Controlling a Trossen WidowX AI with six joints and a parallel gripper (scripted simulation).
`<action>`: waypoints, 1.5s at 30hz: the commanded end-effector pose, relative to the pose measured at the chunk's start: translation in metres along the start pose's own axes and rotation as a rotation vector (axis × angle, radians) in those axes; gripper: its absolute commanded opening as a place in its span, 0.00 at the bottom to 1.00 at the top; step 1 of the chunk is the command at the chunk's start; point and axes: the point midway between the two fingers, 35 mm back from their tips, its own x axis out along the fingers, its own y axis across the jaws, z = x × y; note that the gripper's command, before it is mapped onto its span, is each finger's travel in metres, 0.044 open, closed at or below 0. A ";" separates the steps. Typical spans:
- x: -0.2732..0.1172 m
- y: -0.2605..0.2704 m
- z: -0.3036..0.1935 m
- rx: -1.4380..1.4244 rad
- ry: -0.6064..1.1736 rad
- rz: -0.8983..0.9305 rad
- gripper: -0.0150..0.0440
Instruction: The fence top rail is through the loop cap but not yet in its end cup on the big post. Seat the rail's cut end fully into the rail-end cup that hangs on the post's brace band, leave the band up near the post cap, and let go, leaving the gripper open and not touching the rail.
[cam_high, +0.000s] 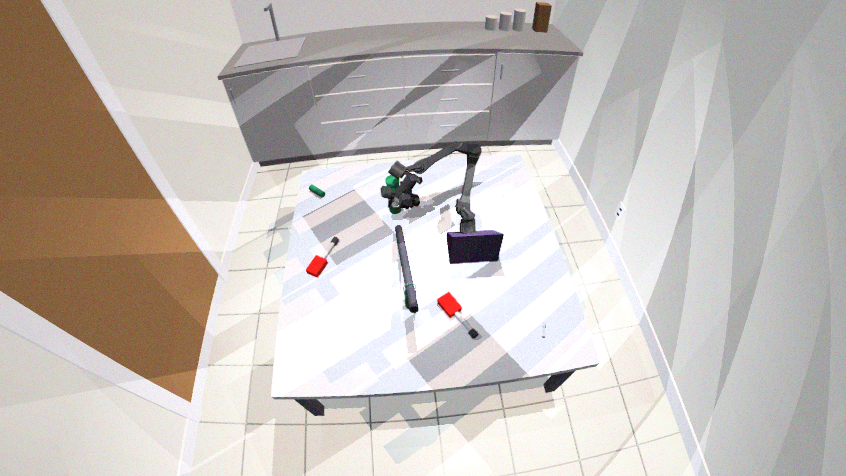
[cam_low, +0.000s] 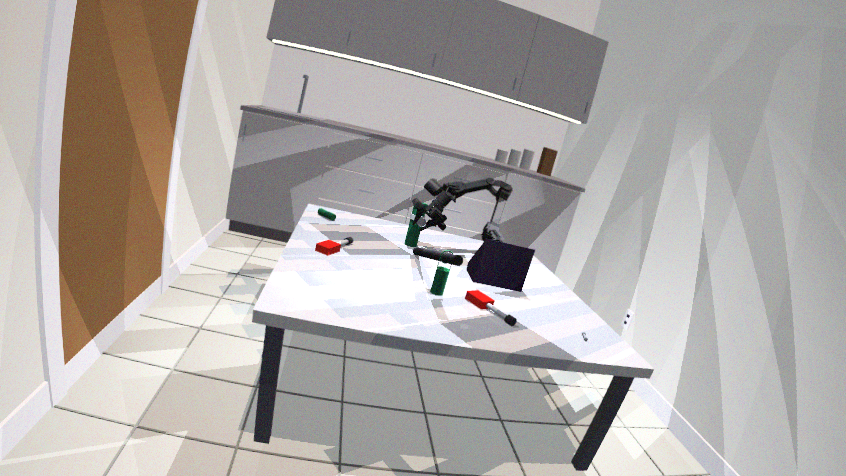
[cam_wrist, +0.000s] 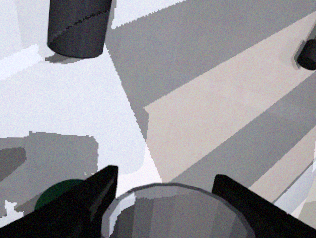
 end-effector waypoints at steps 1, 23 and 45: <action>-0.001 -0.001 0.001 -0.001 -0.002 0.000 0.74; -0.035 -0.020 0.049 0.088 -0.022 0.009 1.00; -0.110 -0.049 0.151 1.473 0.041 -0.004 1.00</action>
